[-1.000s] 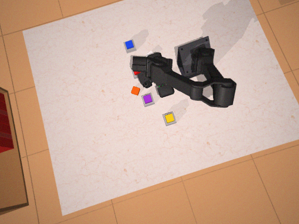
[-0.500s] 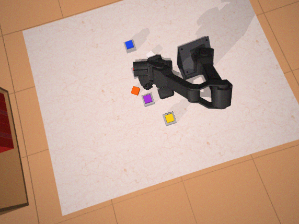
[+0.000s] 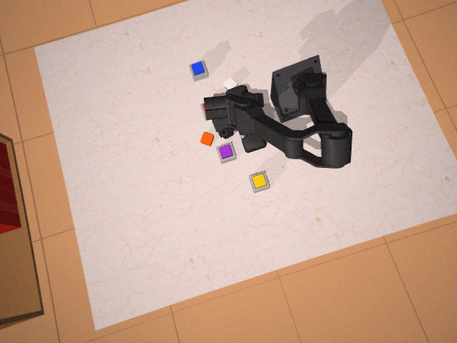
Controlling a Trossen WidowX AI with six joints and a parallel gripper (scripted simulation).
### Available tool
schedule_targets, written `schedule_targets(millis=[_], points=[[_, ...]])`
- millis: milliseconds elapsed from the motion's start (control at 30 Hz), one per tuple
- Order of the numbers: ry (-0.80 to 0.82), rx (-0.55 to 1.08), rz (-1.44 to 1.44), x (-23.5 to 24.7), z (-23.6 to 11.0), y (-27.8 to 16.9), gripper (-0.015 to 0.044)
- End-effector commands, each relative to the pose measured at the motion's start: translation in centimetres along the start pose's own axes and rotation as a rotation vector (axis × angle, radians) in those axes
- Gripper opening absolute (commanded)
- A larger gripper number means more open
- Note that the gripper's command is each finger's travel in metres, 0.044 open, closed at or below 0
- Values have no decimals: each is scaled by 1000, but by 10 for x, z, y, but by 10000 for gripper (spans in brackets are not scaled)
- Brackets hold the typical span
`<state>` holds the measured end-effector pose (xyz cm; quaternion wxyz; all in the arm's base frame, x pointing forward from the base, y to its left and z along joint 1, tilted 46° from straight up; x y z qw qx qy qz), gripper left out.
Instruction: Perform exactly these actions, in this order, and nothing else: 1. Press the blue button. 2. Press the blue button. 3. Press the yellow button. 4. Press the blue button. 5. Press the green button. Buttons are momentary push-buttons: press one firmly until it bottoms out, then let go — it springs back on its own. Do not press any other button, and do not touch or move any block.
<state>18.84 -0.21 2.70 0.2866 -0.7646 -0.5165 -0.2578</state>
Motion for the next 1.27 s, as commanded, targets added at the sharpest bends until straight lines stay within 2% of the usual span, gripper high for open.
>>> schedule_targets(millis=[0, 233, 400, 533, 633, 767, 933, 1000, 1233], points=[[3, 3, 5, 0, 1, -1, 20], [3, 3, 5, 0, 1, -1, 20], [1, 2, 5, 0, -31, 0, 20], [1, 2, 5, 0, -33, 0, 20], [-5, 0, 5, 18, -41, 11, 99], [-10, -4, 5, 78, -64, 30, 204], [3, -1, 2, 155, -91, 24, 335], [7, 1, 2, 168, -96, 21, 387], [7, 1, 2, 169, -96, 21, 400]])
Point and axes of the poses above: the point midway between the two fingers, 35 mm back from their tips, its own z axis out along the fingers, its own x axis across the jaws, y = z × x, the point moved 7 cm from there along -z, back along the fingers, and after that the axes turned 13 degrees about z, right-handed, at the moved point
